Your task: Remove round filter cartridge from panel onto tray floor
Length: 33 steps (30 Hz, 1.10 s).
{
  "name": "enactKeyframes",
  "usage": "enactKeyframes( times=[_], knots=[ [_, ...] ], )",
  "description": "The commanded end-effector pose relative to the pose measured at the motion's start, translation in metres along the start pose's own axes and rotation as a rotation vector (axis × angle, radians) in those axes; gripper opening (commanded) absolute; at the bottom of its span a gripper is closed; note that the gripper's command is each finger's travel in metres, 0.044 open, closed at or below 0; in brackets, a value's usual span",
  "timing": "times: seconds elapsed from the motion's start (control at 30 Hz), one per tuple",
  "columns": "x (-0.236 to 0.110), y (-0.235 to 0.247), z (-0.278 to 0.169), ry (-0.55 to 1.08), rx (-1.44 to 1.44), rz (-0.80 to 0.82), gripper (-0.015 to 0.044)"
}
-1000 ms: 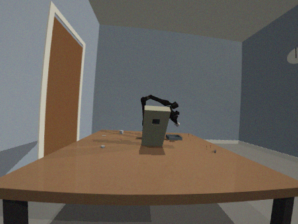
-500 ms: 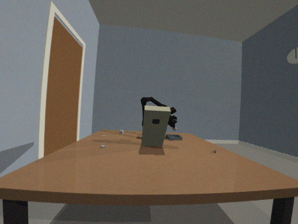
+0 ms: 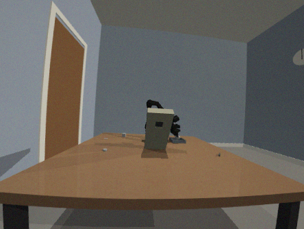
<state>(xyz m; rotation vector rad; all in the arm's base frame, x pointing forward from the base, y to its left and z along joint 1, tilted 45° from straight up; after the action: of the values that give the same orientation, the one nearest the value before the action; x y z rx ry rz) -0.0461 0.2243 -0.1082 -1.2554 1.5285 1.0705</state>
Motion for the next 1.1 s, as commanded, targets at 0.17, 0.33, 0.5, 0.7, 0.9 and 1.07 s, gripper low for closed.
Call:
enactKeyframes(
  times=[0.17,0.33,0.5,0.7,0.9,1.07],
  knots=[
    [0.005,-0.001,-0.004,0.005,0.0,-0.001,0.0105],
    [0.005,-0.001,-0.004,0.005,0.0,-0.001,0.0236],
    [0.005,-0.001,-0.004,0.005,0.0,-0.001,0.0368],
    [0.005,-0.001,-0.004,0.005,0.0,-0.001,0.044],
    [-0.053,0.007,0.028,0.006,0.001,-0.002,0.044],
    [-0.047,0.008,0.027,-0.008,0.001,0.006,0.044]
  ],
)
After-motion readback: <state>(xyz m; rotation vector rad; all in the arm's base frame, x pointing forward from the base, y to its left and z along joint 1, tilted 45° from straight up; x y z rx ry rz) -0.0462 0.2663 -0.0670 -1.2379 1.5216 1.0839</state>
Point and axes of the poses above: the point midway between the two fingers, 35 mm back from their tips, its own x axis out along the fingers, its own y axis across the jaws, z = x × y, the point moved 6 cm from there along -x, back along the fingers, and after that the axes turned 15 degrees about x, right-handed, at the moved point
